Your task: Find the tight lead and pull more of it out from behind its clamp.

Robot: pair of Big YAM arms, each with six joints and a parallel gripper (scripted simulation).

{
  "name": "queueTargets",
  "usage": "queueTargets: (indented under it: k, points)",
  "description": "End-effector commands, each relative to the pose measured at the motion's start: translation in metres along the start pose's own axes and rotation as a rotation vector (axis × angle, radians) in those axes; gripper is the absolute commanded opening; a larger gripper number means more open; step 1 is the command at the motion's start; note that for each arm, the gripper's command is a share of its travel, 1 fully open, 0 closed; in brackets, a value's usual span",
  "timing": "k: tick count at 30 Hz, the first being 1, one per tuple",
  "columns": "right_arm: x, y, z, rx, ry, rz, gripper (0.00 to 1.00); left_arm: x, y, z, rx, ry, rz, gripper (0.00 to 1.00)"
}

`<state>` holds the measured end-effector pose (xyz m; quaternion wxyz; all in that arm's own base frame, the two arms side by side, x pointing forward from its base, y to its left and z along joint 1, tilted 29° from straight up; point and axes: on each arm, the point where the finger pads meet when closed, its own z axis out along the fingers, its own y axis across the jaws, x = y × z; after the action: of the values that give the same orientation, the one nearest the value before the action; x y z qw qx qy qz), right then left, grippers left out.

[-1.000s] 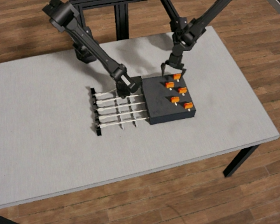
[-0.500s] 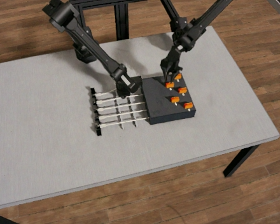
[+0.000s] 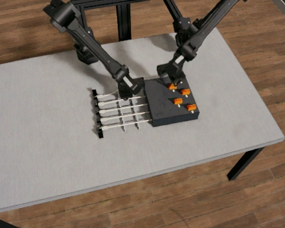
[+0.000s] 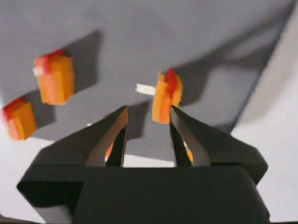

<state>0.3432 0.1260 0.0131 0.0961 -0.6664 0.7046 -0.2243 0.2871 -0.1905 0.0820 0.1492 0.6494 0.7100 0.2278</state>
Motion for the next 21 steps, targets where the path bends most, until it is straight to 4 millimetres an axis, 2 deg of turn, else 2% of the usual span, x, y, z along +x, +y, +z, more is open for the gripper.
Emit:
queueTargets:
  k: [1, 3, 16, 17, 21]
  points:
    - [-0.003, -0.005, -0.003, 0.013, -0.009, 0.004, 0.00, 0.009, -0.005, 0.005, 0.062, 0.053, 0.142, 0.35]
    - [-0.003, -0.005, -0.003, 0.013, -0.009, 0.004, 0.00, 0.012, -0.010, 0.007, 0.083, 0.064, 0.159, 0.35]
    - [-0.003, -0.005, -0.003, 0.013, -0.009, 0.004, 0.00, 0.008, -0.009, 0.003, 0.067, 0.047, 0.137, 0.35]
    - [-0.003, -0.005, -0.003, 0.013, -0.009, 0.004, 0.00, 0.003, 0.000, 0.007, 0.063, 0.043, 0.130, 0.35]
    - [-0.003, -0.005, -0.003, 0.013, -0.009, 0.004, 0.00, 0.002, 0.003, 0.012, 0.063, 0.043, 0.130, 0.35]
